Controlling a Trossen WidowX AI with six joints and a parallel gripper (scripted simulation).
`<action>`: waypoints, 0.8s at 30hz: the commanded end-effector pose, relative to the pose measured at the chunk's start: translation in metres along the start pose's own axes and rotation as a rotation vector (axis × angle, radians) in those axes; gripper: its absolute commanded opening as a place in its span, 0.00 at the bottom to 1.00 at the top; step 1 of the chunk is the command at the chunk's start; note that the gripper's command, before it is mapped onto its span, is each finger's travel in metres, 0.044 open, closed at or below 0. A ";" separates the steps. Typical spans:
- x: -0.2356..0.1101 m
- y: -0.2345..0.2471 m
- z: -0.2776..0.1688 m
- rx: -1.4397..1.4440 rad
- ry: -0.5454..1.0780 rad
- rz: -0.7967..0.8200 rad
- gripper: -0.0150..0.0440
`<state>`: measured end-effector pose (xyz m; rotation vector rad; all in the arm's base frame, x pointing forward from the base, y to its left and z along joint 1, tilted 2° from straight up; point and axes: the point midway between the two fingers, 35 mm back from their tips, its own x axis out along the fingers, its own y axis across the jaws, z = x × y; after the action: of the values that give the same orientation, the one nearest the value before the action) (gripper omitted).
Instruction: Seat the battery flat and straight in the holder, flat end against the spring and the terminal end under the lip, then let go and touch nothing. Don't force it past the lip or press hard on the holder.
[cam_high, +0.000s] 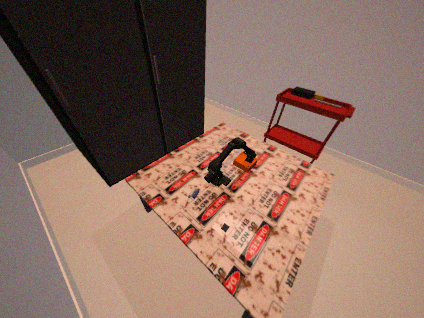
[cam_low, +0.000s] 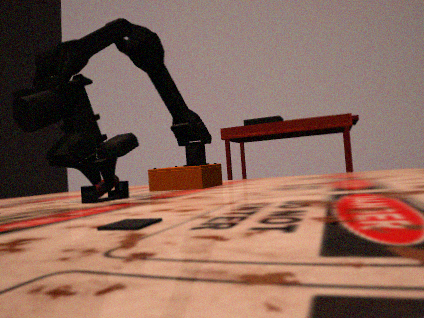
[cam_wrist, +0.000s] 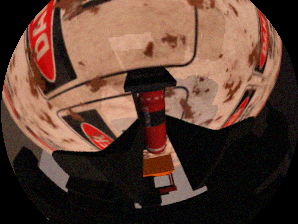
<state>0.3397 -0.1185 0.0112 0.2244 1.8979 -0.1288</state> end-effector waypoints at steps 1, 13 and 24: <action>0.000 0.000 0.007 -0.004 -0.048 0.001 0.40; 0.002 0.000 0.006 -0.005 -0.096 0.002 0.40; 0.004 0.000 0.005 -0.005 -0.141 0.002 0.40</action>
<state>0.3367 -0.1179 0.0077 0.2155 1.8001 -0.1360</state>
